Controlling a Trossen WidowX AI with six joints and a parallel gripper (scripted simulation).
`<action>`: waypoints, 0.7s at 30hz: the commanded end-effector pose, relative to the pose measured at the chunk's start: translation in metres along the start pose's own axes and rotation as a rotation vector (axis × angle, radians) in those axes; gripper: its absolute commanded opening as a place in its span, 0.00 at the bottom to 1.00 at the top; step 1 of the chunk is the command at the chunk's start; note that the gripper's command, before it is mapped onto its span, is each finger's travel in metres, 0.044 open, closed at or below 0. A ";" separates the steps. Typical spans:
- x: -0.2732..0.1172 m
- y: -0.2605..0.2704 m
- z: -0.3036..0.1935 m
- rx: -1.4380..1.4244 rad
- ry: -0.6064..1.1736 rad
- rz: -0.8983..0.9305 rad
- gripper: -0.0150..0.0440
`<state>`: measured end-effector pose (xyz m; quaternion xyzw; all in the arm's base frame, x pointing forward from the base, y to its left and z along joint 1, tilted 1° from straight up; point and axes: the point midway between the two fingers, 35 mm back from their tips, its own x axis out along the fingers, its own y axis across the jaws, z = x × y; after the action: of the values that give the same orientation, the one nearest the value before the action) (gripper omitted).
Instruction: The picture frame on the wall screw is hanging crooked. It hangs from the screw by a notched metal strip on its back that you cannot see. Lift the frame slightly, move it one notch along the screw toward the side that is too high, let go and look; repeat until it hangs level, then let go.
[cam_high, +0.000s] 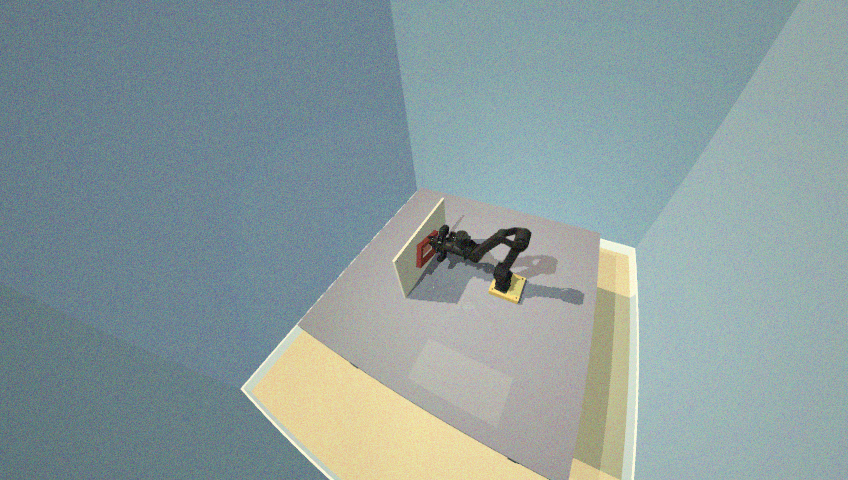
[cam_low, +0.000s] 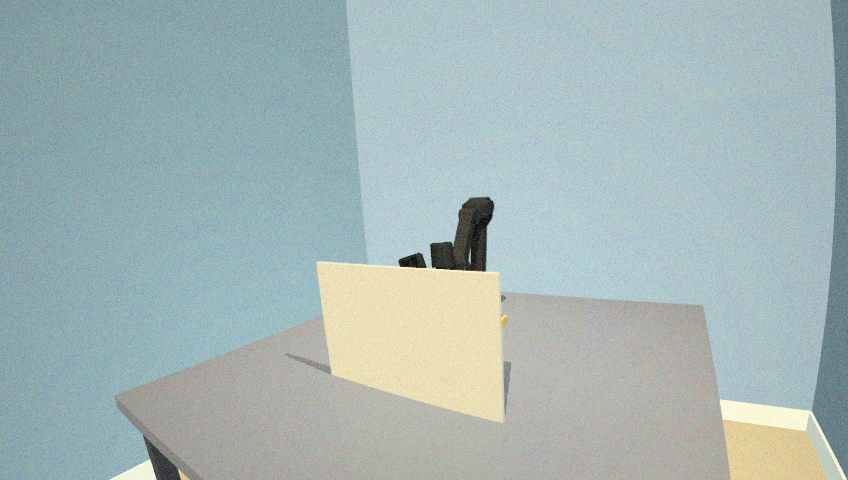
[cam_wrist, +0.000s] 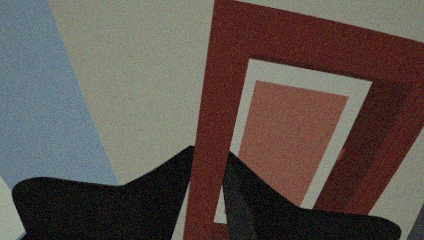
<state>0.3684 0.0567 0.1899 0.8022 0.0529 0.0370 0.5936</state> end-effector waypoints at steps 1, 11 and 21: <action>0.000 0.003 -0.002 0.003 0.003 0.010 0.25; 0.000 0.004 -0.003 0.004 0.003 0.010 0.25; 0.000 0.003 -0.005 0.004 0.003 0.010 0.25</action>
<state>0.3679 0.0595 0.1909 0.8021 0.0545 0.0378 0.5935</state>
